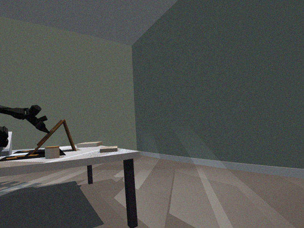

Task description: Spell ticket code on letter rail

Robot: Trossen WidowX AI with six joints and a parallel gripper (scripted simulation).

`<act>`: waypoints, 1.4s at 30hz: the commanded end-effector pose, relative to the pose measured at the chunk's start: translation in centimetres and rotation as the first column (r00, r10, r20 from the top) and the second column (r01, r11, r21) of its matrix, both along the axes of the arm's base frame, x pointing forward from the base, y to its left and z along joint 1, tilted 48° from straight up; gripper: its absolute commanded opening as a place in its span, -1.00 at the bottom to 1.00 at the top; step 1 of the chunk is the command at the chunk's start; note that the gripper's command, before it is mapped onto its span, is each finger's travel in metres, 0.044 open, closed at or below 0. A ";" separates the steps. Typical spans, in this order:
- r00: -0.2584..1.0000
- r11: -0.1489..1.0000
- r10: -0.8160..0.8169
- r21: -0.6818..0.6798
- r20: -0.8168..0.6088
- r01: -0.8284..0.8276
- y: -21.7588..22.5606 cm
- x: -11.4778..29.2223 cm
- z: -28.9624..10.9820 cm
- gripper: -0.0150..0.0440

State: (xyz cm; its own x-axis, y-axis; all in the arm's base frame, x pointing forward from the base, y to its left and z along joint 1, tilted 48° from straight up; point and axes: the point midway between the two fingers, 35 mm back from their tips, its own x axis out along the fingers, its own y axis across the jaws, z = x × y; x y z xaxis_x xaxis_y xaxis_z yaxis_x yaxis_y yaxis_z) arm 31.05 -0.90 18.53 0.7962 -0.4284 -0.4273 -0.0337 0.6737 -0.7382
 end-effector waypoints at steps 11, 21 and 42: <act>1.000 1.000 -0.006 0.000 0.000 0.006 0.3 0.0 -0.4 -0.49; 1.000 1.000 -0.006 0.001 0.000 0.006 0.8 0.0 -1.0 -0.49; 1.000 1.000 -0.006 0.001 0.000 0.006 1.9 -0.2 -2.4 -0.49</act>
